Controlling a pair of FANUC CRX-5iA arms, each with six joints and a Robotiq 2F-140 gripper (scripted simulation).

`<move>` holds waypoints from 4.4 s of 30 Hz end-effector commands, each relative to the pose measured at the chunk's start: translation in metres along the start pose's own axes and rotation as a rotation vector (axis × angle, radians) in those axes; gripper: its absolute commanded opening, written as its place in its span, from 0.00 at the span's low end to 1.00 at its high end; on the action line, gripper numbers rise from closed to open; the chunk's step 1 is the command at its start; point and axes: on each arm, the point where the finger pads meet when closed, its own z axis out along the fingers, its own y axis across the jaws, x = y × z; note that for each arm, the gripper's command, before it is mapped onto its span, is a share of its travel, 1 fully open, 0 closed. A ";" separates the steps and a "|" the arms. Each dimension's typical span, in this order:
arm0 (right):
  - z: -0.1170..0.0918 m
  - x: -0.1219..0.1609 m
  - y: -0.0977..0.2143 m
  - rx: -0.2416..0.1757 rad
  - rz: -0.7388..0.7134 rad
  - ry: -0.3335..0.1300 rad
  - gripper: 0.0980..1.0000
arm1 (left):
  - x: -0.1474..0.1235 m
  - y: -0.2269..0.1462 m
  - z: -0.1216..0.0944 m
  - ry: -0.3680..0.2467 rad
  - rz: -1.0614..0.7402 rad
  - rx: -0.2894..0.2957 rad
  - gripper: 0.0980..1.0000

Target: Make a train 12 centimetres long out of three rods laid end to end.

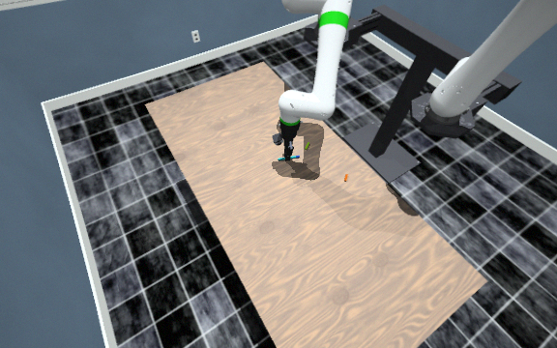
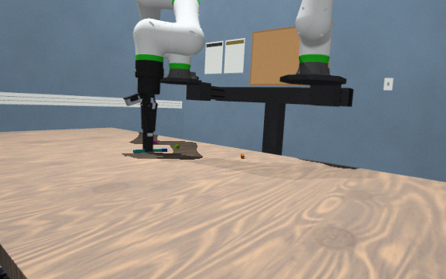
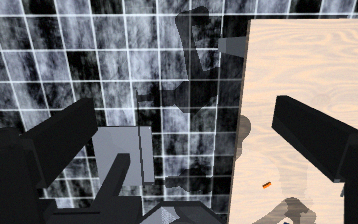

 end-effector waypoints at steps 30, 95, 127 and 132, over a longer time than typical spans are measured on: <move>-0.090 0.001 -0.001 0.002 0.000 0.001 0.15 | 0.000 0.000 -0.001 0.002 0.000 0.000 1.00; -0.164 0.001 -0.001 0.002 0.000 0.002 1.00 | 0.000 0.000 -0.001 0.002 0.000 0.000 1.00; -0.164 0.001 -0.001 0.002 0.000 0.002 1.00 | 0.000 0.000 -0.001 0.002 0.000 0.000 1.00; -0.164 0.001 -0.001 0.002 0.000 0.002 1.00 | 0.000 0.000 -0.001 0.002 0.000 0.000 1.00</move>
